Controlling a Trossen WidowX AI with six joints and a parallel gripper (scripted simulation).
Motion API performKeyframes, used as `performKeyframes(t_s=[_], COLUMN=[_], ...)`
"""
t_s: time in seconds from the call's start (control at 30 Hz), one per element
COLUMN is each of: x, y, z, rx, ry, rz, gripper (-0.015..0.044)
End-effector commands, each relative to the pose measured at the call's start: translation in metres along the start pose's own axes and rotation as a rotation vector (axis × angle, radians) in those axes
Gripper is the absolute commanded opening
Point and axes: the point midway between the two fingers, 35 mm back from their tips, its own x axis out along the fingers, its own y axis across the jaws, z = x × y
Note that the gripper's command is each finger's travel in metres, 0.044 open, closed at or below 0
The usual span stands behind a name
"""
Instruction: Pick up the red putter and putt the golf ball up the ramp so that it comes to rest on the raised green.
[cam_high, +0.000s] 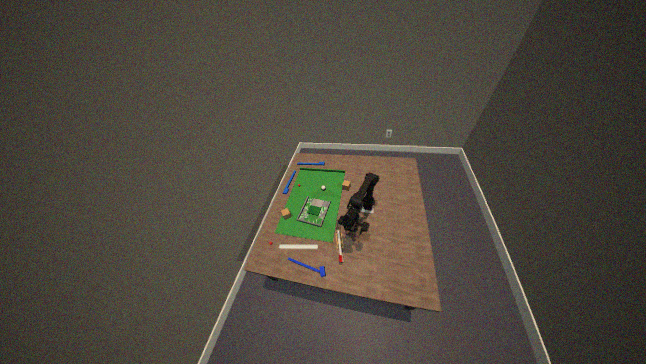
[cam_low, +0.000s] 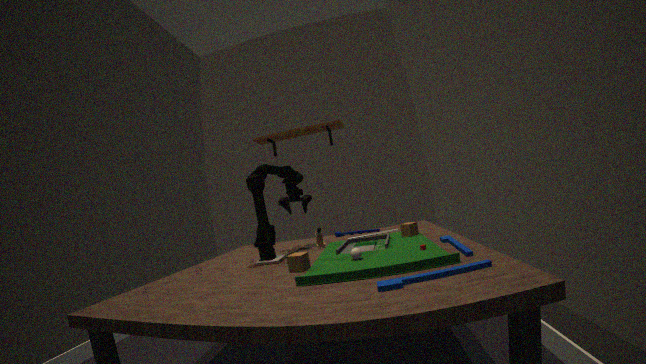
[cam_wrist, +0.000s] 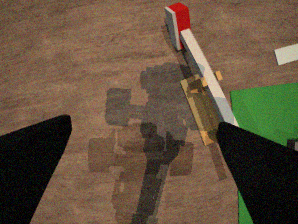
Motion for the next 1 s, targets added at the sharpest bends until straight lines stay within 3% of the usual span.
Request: performKeyframes(t_s=[0.0, 0.27, 0.57, 0.97], x=[0.018, 0.032, 0.034, 0.06], y=[-0.068, -0.139, -0.137, -0.138], z=[-0.021, -0.064, -0.065, -0.076], rx=[-0.201, -0.447, -0.452, -0.452], ry=[0.15, 0.333, 0.336, 0.336], rz=[-0.049, 0.015, 0.018, 0.018], gripper=[0.044, 0.044, 0.044, 0.044])
